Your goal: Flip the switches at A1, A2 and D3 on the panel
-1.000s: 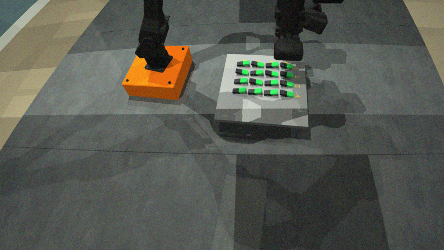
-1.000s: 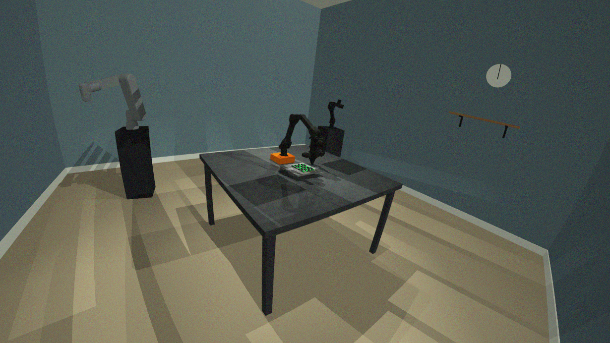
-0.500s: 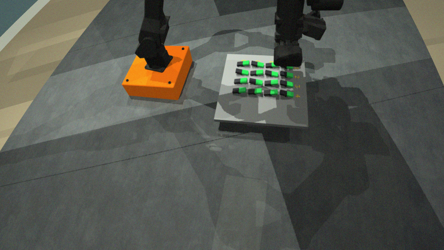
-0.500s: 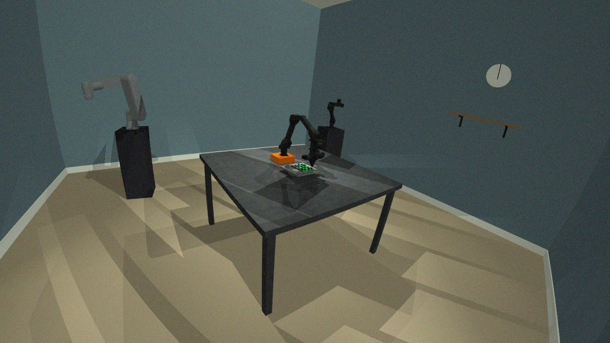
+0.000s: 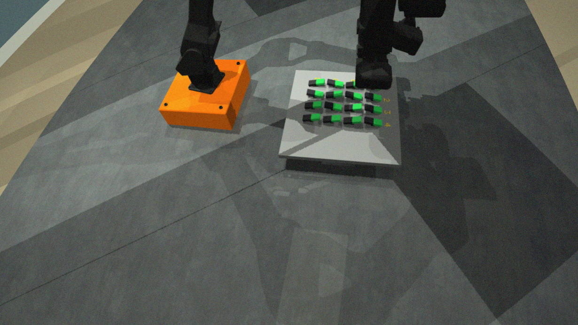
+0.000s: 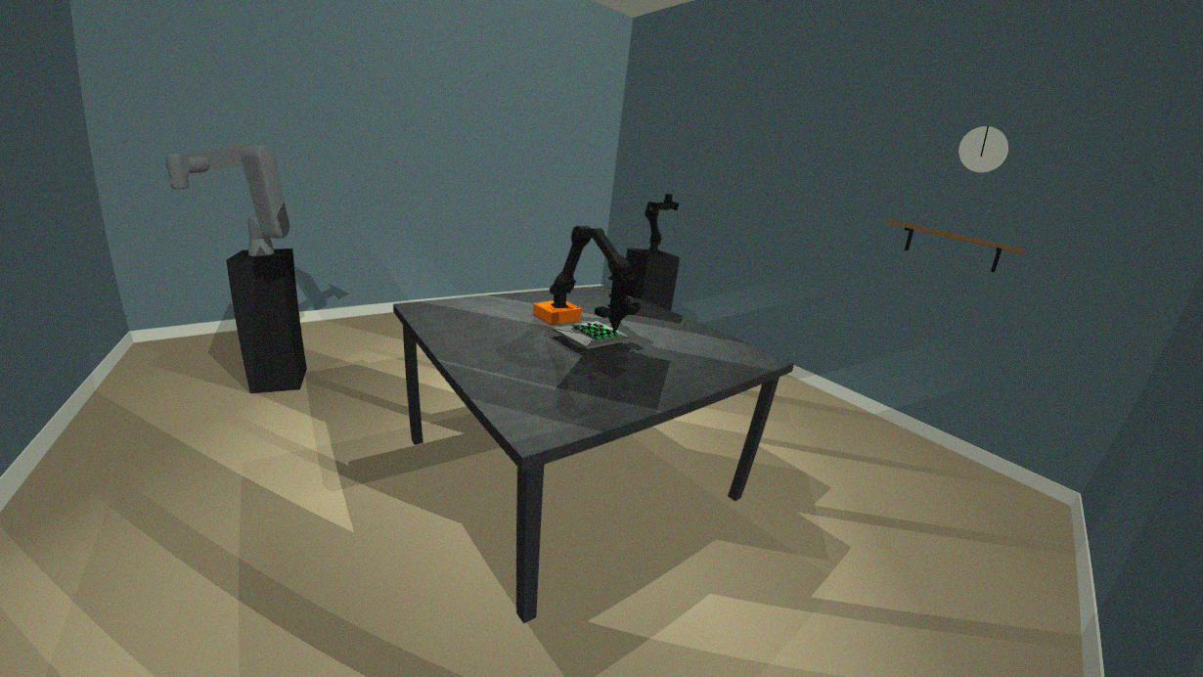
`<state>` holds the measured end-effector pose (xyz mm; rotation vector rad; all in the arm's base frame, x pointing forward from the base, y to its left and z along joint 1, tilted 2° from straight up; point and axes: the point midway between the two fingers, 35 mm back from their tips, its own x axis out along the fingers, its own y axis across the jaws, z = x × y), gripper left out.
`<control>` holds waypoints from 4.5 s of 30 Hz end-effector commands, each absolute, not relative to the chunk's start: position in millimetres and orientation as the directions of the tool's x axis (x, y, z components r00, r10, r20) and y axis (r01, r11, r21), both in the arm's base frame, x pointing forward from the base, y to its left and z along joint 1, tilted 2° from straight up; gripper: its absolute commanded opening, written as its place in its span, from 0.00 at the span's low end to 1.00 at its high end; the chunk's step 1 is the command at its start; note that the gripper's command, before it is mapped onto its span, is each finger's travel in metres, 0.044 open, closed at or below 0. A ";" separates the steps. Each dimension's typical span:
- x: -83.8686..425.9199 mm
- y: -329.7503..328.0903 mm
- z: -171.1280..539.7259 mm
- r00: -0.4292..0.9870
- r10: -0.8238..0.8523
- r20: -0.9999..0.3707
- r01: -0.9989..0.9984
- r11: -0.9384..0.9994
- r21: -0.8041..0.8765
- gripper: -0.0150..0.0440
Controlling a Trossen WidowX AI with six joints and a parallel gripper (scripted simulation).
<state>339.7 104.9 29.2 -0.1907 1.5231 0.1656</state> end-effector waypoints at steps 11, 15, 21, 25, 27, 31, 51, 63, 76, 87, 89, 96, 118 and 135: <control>340.2 104.2 27.8 0.044 -0.016 -0.999 -0.224 0.974 -0.026 0.25; 340.2 104.2 27.3 0.044 -0.016 -0.999 -0.224 0.974 -0.026 0.25; 340.2 104.1 26.5 0.044 -0.016 -0.999 -0.224 0.974 -0.026 0.25; 340.2 104.1 26.0 0.044 -0.016 -0.999 -0.224 0.974 -0.026 0.25; 340.2 104.1 25.7 0.044 -0.016 -0.999 -0.224 0.974 -0.026 0.25; 340.2 104.1 25.2 0.044 -0.016 -0.999 -0.224 0.974 -0.026 0.25; 340.3 104.1 22.5 0.044 -0.016 -0.999 -0.224 0.974 -0.026 0.25; 340.1 105.8 87.7 0.019 -0.022 -1.000 -0.224 0.974 -0.026 0.25; 348.0 73.1 70.9 0.032 -0.022 -0.999 -0.224 0.974 -0.028 0.25; 347.3 72.1 43.5 0.045 -0.019 -0.999 -0.224 0.974 -0.028 0.25; 347.3 72.1 43.2 0.045 -0.019 -0.999 -0.224 0.974 -0.028 0.25; 347.6 71.9 35.2 0.045 -0.019 -0.999 -0.224 0.974 -0.028 0.25; 347.7 71.8 29.4 0.045 -0.019 -0.999 -0.224 0.974 -0.028 0.25; 347.7 71.7 27.5 0.045 -0.019 -0.999 -0.224 0.974 -0.028 0.25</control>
